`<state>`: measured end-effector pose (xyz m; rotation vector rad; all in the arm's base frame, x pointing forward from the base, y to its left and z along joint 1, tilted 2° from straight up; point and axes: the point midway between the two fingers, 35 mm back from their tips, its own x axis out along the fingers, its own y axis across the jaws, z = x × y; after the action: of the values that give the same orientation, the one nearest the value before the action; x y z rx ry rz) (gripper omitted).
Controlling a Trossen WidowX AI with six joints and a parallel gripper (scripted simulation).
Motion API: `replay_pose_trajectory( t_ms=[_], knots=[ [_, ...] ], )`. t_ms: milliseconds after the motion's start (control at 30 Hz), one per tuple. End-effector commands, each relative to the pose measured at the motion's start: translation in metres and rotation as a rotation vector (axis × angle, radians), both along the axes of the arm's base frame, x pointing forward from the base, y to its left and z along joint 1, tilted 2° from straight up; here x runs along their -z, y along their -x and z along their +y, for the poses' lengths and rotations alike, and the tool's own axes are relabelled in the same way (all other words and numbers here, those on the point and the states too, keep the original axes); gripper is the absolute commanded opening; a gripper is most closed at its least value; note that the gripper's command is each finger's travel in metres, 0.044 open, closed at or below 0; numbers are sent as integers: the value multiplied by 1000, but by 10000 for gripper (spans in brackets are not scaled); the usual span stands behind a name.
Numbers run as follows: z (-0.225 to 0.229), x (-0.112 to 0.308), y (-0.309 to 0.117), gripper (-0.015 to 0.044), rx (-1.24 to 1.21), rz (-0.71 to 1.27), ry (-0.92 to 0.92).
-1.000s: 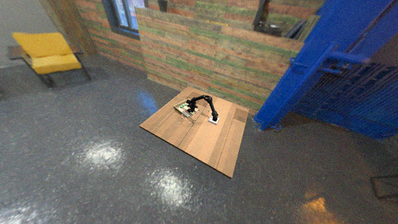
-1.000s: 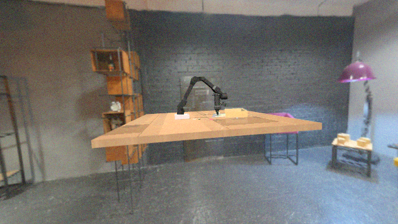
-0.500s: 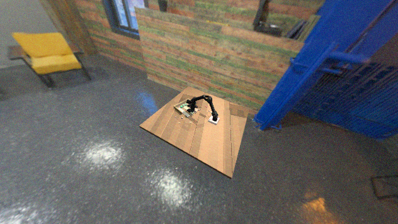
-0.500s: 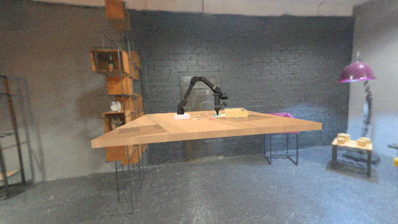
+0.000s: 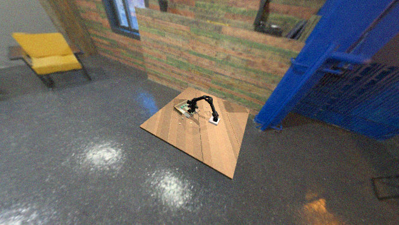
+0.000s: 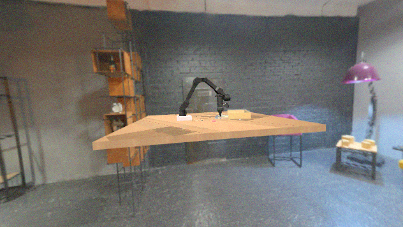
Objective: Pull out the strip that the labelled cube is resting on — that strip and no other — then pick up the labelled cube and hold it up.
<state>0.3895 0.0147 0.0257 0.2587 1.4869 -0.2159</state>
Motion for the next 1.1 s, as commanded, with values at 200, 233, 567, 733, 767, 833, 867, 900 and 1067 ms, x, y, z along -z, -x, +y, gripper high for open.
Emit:
replay_pose_trajectory(
  t_ms=[200,233,567,733,767,833,867,900,1067],
  knots=[
    [-1,5,0,0,1,5,4],
    [-1,5,0,0,1,5,4],
    [5,6,13,0,0,6,3],
    [7,7,20,0,0,7,3],
    [8,7,21,0,0,7,3],
    [8,8,24,0,0,7,3],
    [9,8,26,0,0,7,3],
    [9,8,27,0,0,7,3],
    [12,9,34,0,0,8,2]
  ],
)
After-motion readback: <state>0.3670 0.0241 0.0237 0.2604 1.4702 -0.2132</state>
